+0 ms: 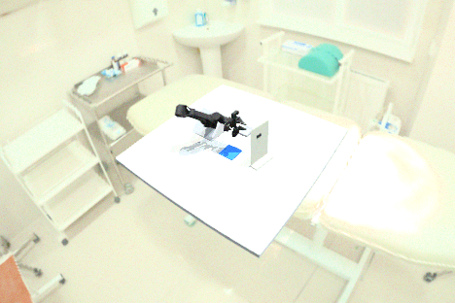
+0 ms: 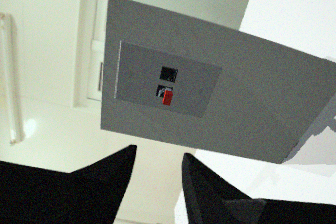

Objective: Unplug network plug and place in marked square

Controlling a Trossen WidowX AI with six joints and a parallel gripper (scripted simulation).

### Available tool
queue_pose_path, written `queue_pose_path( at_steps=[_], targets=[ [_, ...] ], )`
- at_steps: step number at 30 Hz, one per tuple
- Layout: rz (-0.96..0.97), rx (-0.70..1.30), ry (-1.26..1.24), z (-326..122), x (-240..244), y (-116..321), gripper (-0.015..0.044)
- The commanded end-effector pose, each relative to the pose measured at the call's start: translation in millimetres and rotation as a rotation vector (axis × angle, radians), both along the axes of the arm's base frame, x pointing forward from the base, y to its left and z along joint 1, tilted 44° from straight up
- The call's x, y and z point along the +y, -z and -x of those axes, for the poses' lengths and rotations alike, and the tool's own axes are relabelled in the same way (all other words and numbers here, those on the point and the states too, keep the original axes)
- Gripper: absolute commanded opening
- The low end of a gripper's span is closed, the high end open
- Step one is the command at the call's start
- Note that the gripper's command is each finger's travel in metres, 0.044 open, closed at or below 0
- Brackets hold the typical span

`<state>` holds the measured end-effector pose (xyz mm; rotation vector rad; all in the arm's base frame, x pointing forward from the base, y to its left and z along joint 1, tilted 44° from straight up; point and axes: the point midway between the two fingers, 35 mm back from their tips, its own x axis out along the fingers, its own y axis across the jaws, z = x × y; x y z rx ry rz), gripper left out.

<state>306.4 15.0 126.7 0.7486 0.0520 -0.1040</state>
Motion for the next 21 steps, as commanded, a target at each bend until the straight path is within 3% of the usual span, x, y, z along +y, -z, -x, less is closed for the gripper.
queue_pose_path(
  at_steps=[1,21],
  targets=[
    [-0.022,-0.012,-0.002,-12,-3,-3,0.0156],
    [-0.058,-0.026,0.000,-50,-14,-5,0.0156]
  ],
)
